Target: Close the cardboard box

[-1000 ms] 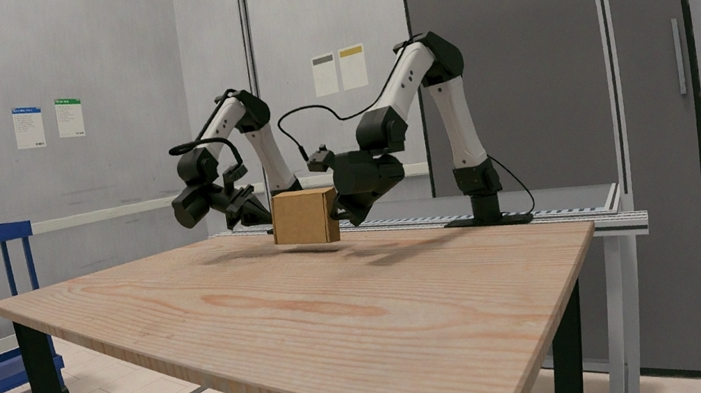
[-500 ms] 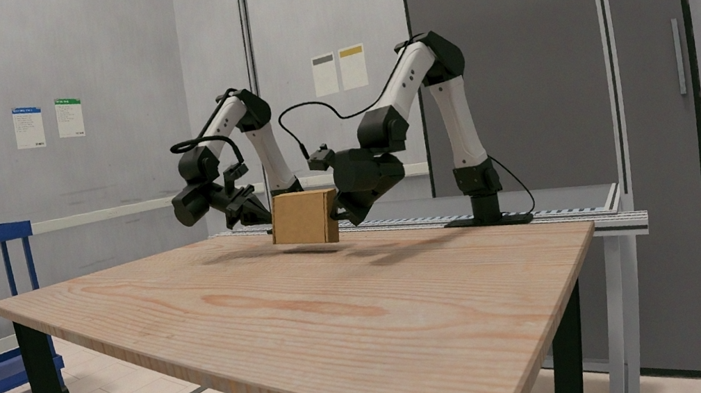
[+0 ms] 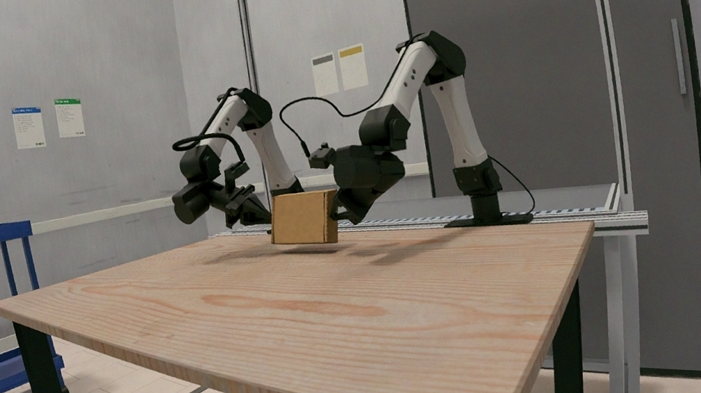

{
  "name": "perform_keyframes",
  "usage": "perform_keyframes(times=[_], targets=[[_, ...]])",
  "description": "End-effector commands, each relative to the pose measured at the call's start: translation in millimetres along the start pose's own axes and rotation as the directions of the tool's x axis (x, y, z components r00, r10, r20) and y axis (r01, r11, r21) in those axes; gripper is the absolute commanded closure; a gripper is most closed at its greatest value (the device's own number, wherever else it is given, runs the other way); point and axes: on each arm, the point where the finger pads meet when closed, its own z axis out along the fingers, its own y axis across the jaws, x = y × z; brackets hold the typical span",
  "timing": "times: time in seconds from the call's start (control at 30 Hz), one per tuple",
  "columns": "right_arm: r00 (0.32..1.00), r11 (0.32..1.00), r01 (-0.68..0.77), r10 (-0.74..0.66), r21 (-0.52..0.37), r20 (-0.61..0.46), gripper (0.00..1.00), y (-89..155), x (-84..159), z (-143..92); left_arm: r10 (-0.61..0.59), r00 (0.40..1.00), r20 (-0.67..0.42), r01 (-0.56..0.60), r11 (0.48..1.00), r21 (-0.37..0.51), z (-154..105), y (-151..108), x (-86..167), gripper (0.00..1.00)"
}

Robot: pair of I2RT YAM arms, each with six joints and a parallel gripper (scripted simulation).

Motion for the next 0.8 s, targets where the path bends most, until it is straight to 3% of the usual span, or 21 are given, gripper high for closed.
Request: perform_keyframes(times=[0.0, 0.77], targets=[[0.999, 0.999, 0.037, -0.037, 0.002, 0.019, 0.99, 5.8, -9.6, 3.8, 0.048, 0.999, 0.018, -0.048, 0.999, 0.003, 2.7, -7.0, -8.2, 0.99], [0.993, 0.992, 0.114, -0.115, 0.048, 0.017, 0.99, 3.0, -10.3, 3.3, 0.126, 0.992, 0.015, -0.126, 0.991, -0.044, 2.1, -4.3, -9.6, 0.99]])
